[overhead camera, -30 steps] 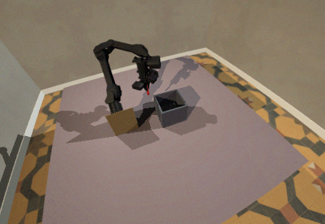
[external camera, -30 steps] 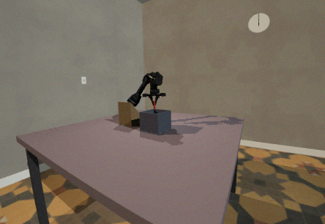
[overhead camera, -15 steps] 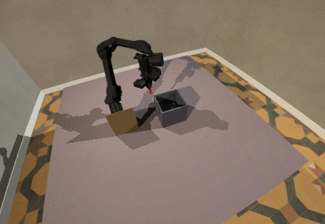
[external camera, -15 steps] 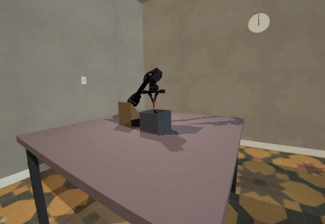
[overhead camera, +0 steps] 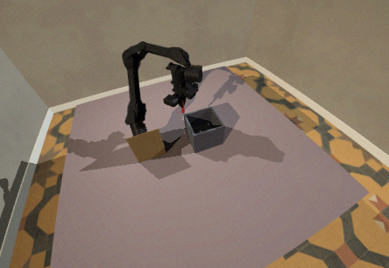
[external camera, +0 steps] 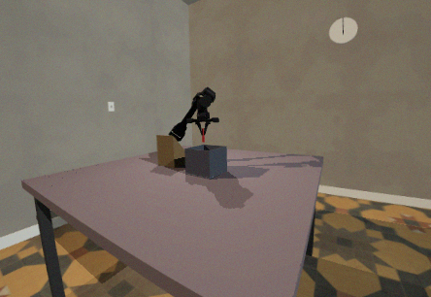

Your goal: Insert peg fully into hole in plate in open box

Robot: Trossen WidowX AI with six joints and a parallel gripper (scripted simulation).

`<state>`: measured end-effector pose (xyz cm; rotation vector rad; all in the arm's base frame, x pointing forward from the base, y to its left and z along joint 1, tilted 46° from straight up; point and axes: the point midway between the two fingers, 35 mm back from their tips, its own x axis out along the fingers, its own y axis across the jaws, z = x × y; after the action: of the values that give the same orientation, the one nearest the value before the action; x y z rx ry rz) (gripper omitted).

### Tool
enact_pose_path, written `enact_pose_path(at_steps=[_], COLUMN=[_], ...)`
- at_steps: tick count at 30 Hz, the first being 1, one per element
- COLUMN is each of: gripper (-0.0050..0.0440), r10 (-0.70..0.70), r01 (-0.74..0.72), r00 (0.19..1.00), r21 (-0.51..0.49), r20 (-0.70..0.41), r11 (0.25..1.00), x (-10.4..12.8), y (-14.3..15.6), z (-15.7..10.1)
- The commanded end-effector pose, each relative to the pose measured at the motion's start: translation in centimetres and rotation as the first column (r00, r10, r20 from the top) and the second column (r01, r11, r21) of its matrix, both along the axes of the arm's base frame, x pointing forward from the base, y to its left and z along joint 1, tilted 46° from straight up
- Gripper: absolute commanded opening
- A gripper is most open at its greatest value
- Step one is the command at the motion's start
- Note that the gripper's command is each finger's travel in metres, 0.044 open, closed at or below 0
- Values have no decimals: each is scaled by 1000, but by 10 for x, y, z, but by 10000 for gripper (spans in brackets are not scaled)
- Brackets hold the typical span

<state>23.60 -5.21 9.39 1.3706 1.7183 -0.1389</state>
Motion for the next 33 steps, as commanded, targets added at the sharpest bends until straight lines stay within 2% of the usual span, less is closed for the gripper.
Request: enact_pose_path(at_steps=[1,33], gripper=[0,0], r10=[1,2], r01=[-1,-2], r00=[1000,1000], r21=[1,0], r20=[-3,-2], r11=[1000,1000], x=[10,69], y=[-9,-56], z=[-5,-54])
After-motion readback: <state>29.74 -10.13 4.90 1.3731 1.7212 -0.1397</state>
